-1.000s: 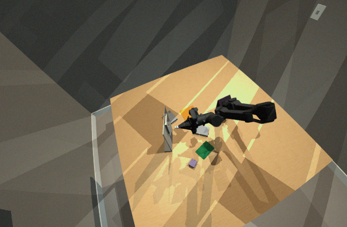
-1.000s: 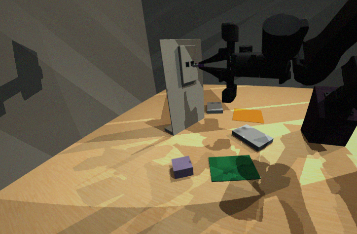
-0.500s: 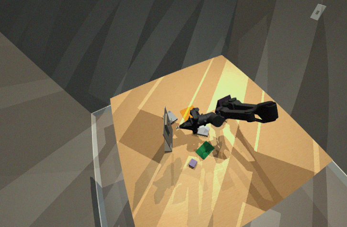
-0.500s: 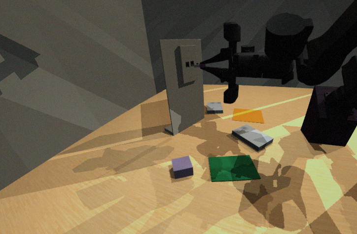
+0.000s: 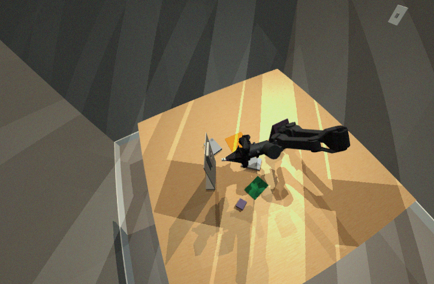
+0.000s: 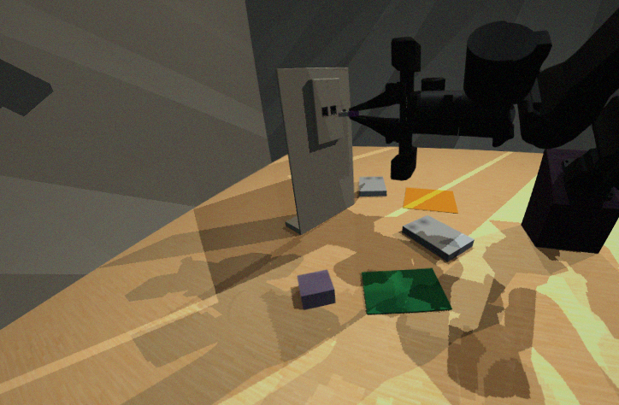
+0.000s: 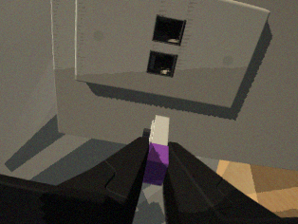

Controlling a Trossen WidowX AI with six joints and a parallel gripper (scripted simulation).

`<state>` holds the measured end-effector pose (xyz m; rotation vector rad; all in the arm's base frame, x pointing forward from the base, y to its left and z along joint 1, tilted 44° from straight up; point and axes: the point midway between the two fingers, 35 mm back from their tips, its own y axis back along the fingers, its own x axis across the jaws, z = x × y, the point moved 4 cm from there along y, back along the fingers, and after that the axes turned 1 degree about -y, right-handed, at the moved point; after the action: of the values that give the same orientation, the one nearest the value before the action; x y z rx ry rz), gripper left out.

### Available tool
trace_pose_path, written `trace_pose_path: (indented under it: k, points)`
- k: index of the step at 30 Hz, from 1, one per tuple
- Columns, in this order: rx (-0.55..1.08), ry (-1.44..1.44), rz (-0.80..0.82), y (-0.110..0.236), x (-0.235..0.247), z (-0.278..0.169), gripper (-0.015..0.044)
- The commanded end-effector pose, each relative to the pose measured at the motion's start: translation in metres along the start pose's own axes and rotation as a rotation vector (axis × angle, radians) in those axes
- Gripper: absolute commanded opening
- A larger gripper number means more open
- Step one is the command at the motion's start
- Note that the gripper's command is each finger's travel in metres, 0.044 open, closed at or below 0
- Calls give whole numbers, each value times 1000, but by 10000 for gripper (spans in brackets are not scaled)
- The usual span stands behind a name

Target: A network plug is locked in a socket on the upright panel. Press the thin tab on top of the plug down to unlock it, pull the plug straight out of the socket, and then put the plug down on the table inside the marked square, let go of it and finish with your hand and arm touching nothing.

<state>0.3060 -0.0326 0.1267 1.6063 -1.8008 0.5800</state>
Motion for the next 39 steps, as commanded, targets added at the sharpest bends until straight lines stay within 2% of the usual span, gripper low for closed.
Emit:
trace_pose_path:
  k: [1,39]
  points:
    - [-5,-4,-4,3,-1,0,0]
    - [-6,0,-5,26,59,4,0]
